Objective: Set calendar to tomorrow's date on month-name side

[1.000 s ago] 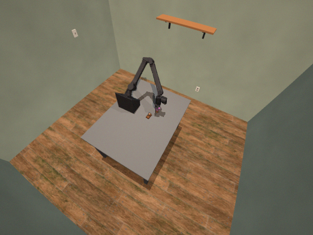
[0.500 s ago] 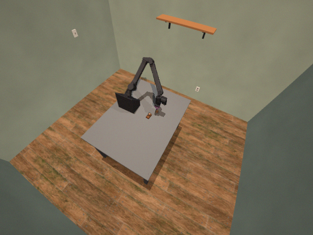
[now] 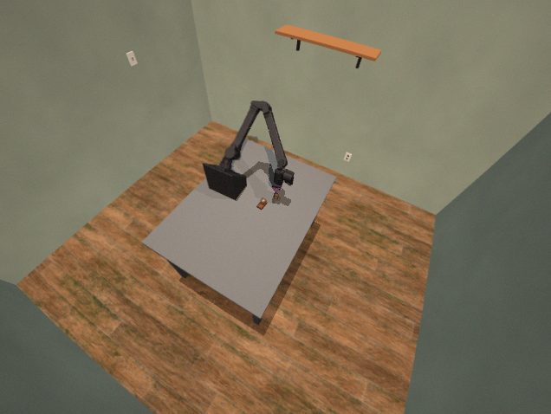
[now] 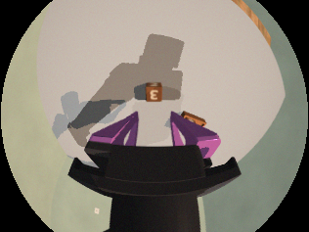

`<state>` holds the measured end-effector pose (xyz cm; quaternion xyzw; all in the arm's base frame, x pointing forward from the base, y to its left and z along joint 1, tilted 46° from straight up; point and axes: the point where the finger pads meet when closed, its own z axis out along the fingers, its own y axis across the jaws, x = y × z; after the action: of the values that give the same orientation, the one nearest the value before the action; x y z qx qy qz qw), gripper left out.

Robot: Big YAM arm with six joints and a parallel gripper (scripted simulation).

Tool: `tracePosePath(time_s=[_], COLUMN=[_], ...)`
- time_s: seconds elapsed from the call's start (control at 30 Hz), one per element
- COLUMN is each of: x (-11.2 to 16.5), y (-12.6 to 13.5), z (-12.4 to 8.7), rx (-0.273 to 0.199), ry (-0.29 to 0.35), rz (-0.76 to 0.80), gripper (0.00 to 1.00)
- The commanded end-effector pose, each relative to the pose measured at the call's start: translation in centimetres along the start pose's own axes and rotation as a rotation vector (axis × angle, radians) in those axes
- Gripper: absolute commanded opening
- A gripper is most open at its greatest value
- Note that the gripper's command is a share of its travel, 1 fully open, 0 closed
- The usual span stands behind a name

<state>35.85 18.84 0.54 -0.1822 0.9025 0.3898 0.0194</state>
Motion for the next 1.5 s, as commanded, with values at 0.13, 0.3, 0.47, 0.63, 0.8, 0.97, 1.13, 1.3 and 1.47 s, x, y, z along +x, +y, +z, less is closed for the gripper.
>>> tracePosePath(time_s=[0.13,0.3,0.47,0.63,0.8,0.97,1.13,1.3,1.47], x=[-1.0,-1.0,-1.0,-0.6,-0.1,-0.3,0.0,0.0,0.1], y=[0.3,0.3,0.3,0.2,0.1,0.4,0.1,0.1,0.1], z=[0.0,0.0,0.2,0.5,1.0,1.0,2.1,2.9,3.4], rx=[0.003,0.003,0.002,0.002,0.001,0.002,0.001,0.001,0.001], ry=[-0.013,-0.013,-0.011,-0.006,0.002,-0.006,0.004,0.004,0.004], rz=[-0.02,-0.02,-0.018,-0.01,-0.001,-0.01,0.001,0.0,0.001], gripper=[0.45,0.45,0.45,0.45,0.45,0.45,0.45,0.45,0.45])
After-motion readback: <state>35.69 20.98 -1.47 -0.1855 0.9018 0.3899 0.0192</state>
